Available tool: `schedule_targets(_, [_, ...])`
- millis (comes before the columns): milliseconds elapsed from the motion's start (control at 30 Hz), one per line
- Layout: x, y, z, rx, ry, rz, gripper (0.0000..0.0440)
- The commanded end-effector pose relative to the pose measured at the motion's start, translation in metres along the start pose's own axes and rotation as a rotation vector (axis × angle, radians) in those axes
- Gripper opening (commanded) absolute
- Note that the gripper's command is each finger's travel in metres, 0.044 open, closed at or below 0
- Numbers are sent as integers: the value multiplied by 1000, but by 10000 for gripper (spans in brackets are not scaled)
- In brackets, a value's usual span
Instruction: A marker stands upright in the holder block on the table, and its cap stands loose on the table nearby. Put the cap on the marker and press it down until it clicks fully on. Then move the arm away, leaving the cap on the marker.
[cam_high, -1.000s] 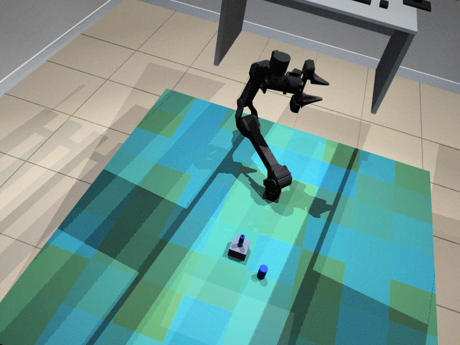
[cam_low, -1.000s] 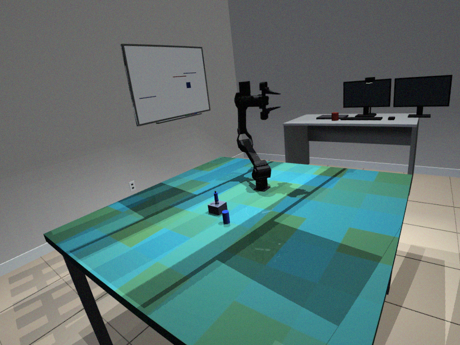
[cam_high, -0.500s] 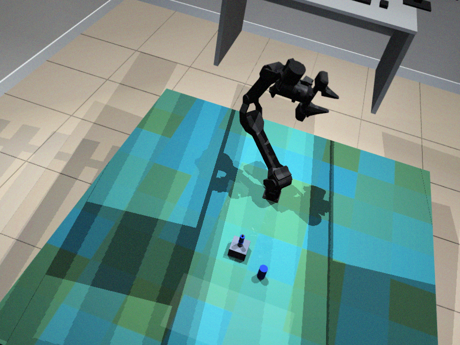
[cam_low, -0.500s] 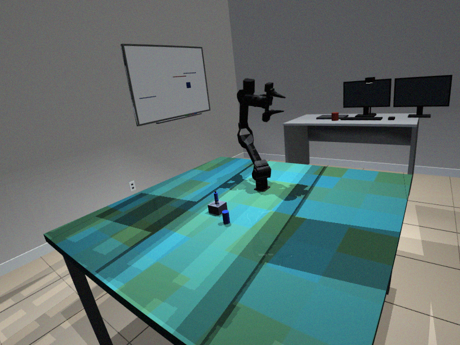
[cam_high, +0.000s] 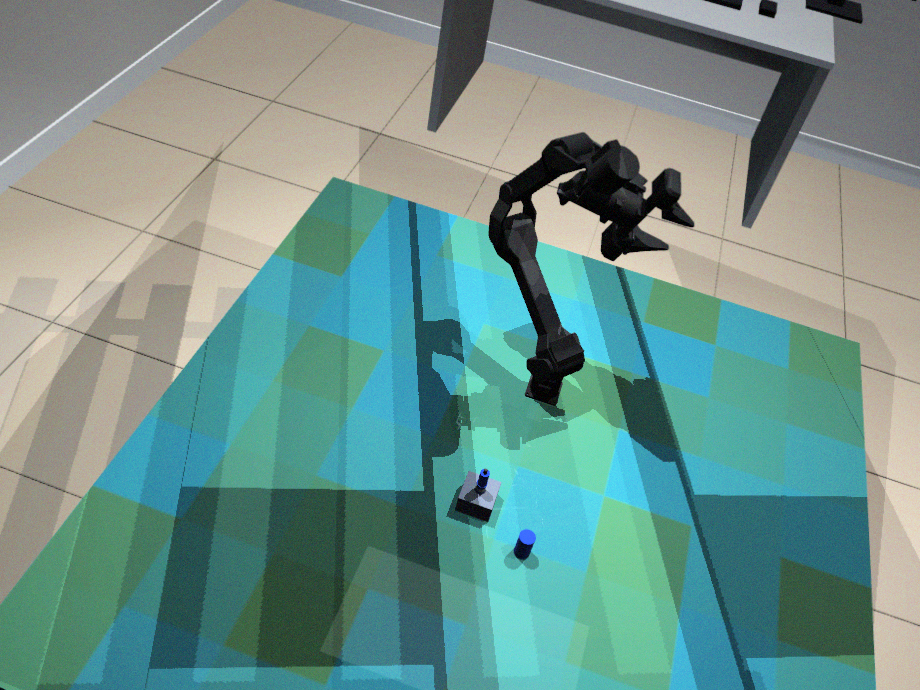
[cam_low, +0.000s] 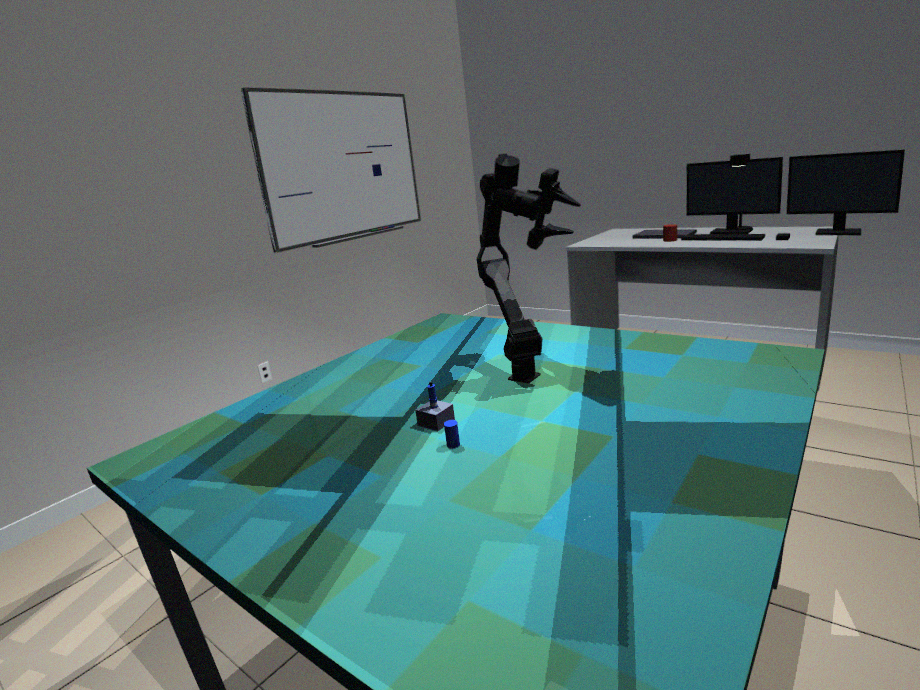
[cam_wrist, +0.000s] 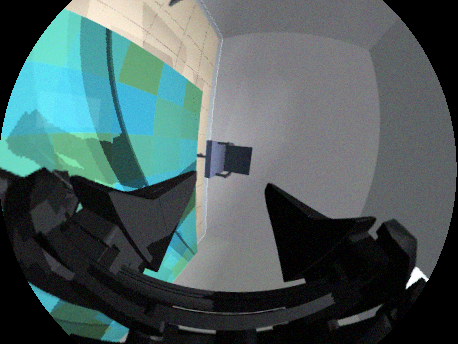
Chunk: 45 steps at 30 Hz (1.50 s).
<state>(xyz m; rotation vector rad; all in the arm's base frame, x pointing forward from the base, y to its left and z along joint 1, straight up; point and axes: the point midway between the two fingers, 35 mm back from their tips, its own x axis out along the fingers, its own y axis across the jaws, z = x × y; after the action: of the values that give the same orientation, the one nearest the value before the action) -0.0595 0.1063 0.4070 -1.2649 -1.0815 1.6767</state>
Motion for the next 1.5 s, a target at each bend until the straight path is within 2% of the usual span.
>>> schedule_targets(0, [7, 1, -11, 16, 7, 35, 315])
schedule_targets(1467, [71, 27, -135, 176, 83, 379, 322])
